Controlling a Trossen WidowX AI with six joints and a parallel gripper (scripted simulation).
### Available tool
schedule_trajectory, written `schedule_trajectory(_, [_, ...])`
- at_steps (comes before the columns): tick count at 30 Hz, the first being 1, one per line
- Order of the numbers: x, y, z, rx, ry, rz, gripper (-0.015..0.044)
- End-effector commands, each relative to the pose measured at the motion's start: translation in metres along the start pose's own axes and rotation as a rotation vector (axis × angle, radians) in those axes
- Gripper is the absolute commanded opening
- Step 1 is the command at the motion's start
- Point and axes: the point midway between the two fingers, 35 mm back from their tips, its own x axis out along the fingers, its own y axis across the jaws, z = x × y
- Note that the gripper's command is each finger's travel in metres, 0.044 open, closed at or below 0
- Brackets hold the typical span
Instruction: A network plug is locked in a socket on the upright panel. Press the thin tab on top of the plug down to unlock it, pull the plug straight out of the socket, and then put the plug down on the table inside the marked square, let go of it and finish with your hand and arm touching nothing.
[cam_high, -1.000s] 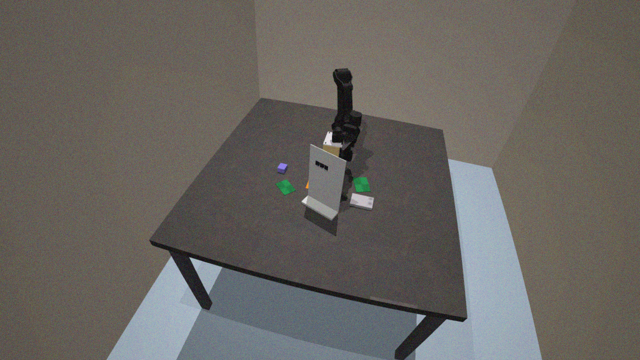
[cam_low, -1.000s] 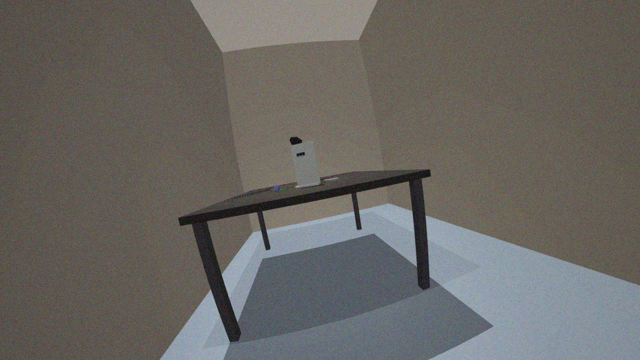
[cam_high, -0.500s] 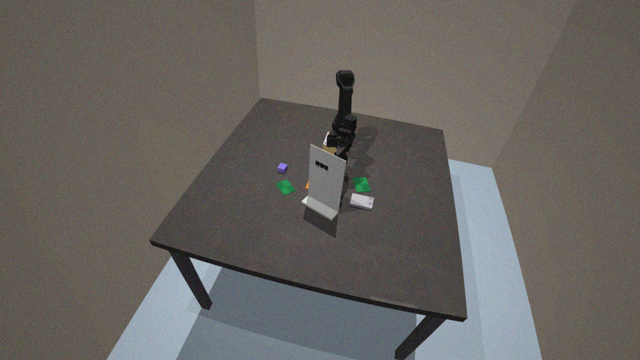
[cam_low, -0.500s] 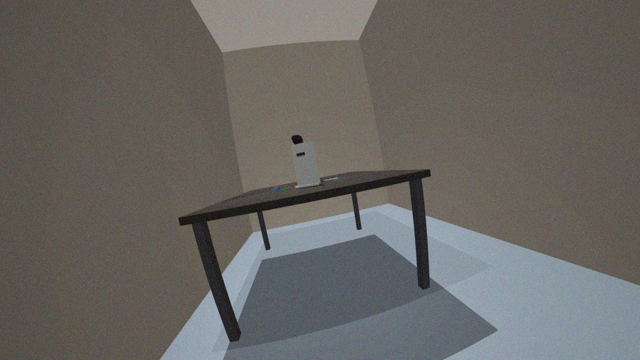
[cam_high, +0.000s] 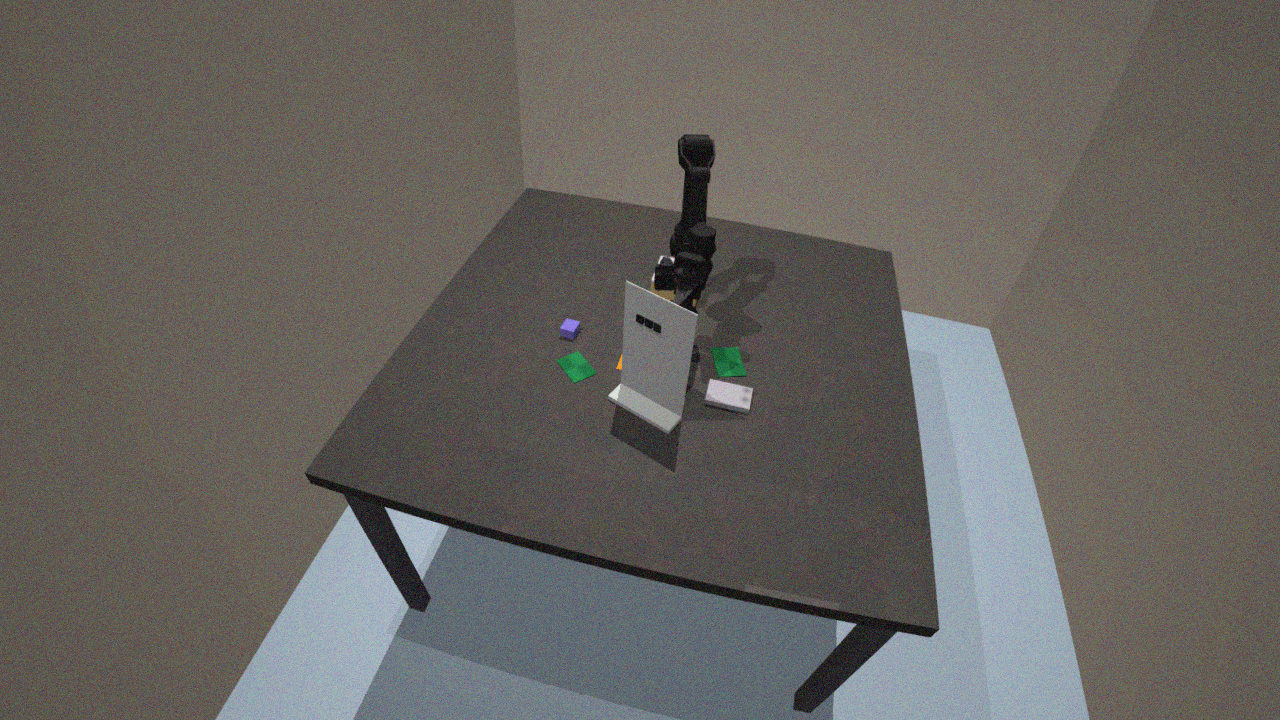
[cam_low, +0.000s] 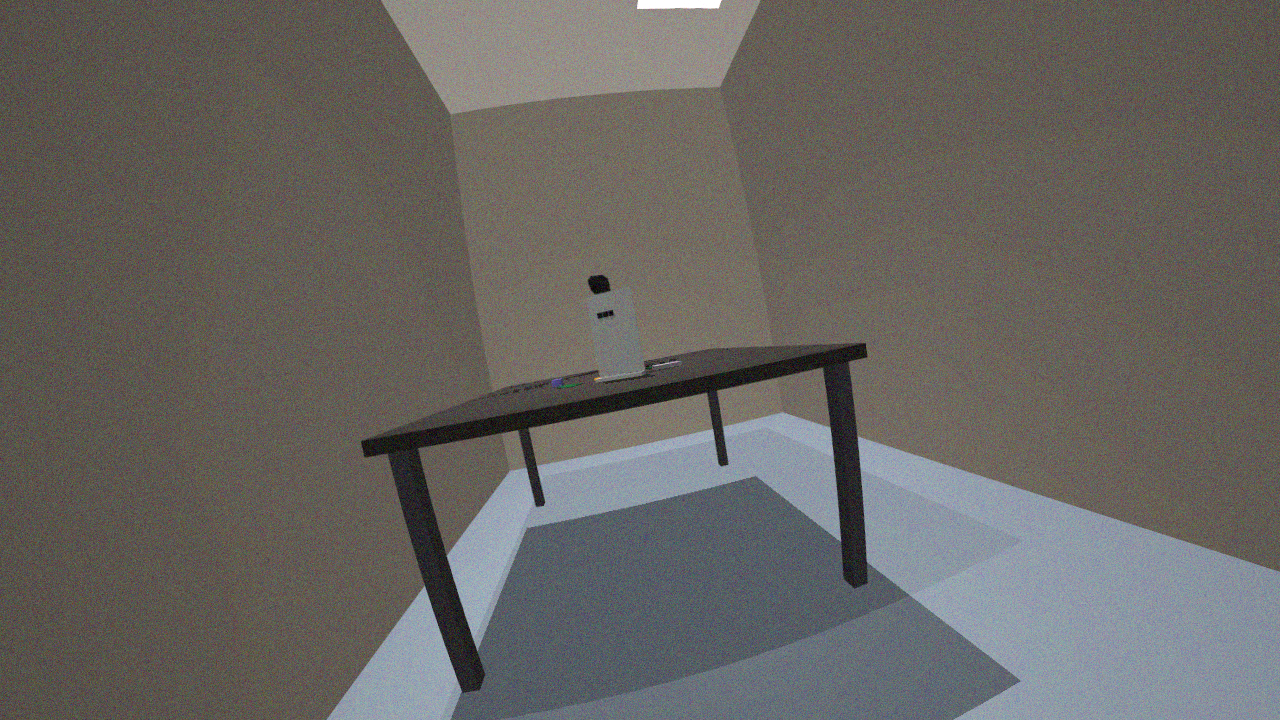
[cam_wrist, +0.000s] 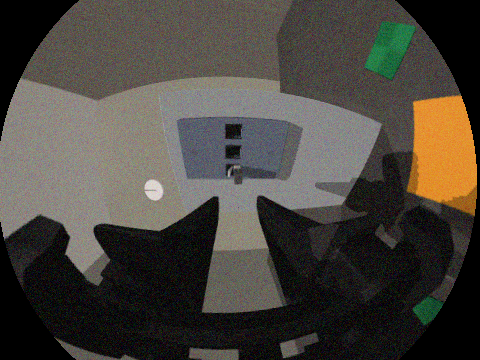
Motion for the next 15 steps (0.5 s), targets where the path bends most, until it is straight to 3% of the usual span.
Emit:
schedule_trajectory(1, [0.009,0.000,0.000,-0.003,0.001,0.001,0.0156])
schedule_trajectory(15, [0.031,0.000,0.007,0.000,0.001,0.003,0.0156])
